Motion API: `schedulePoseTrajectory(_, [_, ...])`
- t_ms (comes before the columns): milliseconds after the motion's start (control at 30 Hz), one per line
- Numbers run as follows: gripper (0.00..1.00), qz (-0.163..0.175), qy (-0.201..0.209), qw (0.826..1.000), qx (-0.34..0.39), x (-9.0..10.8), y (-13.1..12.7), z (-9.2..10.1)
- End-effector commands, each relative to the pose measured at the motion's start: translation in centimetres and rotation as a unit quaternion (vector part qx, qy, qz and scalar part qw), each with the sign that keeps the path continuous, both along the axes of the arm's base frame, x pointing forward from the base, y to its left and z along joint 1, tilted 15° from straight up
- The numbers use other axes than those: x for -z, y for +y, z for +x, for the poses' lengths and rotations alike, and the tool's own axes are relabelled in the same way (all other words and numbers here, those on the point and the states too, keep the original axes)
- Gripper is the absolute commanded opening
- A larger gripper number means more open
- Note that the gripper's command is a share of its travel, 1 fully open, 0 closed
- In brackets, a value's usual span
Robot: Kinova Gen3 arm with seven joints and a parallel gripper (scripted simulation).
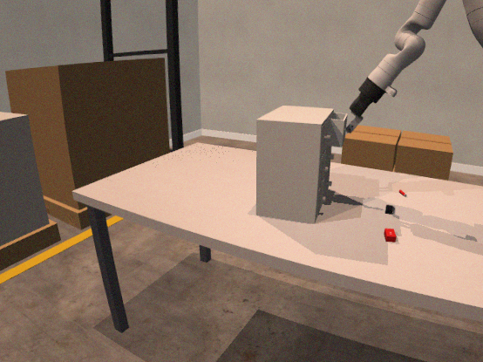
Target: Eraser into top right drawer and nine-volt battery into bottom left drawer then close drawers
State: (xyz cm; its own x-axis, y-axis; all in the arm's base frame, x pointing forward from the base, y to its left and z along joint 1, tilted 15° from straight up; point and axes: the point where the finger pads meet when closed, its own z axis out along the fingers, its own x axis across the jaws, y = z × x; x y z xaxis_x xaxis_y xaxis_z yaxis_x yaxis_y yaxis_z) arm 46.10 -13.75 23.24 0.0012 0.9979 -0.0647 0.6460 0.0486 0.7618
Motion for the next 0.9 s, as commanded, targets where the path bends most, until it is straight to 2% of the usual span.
schedulePoseTrajectory(0, [0.37,-0.001,-0.001,1.0,0.003,0.1,-0.2,-0.7])
schedulePoseTrajectory(233, [0.37,0.0,-0.001,1.0,0.003,0.3,-0.2,-1.5])
schedulePoseTrajectory(867, [0.37,0.0,-0.001,1.0,0.003,0.4,-0.2,-2.0])
